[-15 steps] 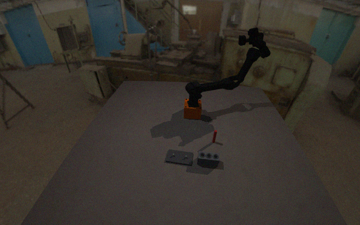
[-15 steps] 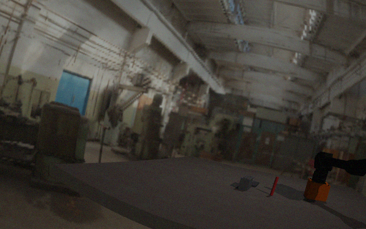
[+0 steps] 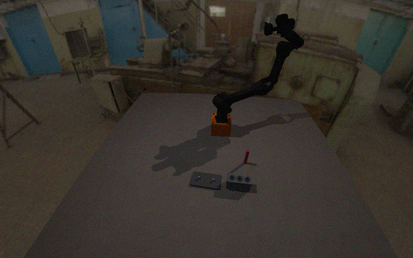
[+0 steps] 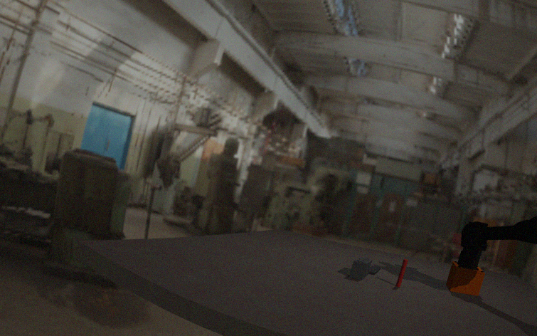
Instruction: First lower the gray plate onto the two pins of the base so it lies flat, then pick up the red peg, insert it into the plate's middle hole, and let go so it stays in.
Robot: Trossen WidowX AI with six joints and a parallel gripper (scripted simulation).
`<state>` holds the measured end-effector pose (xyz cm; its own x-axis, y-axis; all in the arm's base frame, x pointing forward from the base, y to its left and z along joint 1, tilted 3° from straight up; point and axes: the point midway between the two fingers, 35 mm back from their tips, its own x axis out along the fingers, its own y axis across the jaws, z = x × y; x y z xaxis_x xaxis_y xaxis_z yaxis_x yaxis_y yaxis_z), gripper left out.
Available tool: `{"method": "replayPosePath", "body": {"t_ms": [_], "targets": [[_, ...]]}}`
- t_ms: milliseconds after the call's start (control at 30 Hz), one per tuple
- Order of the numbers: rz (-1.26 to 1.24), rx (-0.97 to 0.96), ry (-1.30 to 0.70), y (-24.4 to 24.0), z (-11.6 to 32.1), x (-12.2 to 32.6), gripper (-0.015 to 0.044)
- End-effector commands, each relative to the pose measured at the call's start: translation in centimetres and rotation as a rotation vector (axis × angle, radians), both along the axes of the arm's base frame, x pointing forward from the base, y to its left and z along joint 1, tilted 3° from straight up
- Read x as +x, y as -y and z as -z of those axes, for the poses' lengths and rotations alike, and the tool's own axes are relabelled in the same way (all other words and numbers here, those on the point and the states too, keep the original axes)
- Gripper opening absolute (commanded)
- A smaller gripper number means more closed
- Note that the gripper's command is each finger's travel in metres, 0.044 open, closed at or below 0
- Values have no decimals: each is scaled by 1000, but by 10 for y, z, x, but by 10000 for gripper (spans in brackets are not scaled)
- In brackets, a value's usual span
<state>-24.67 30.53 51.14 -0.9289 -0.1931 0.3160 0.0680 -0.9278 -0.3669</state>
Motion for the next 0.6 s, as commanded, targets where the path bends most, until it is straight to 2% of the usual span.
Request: {"method": "replayPosePath", "body": {"t_ms": [0, 167, 267, 567], "targets": [[-35, 40, -97, 39, -36, 4, 440], [-134, 149, -225, 116, -81, 16, 440], [-148, 106, -291, 129, -100, 28, 440], [-389, 283, -521, 270, -146, 89, 440]]}}
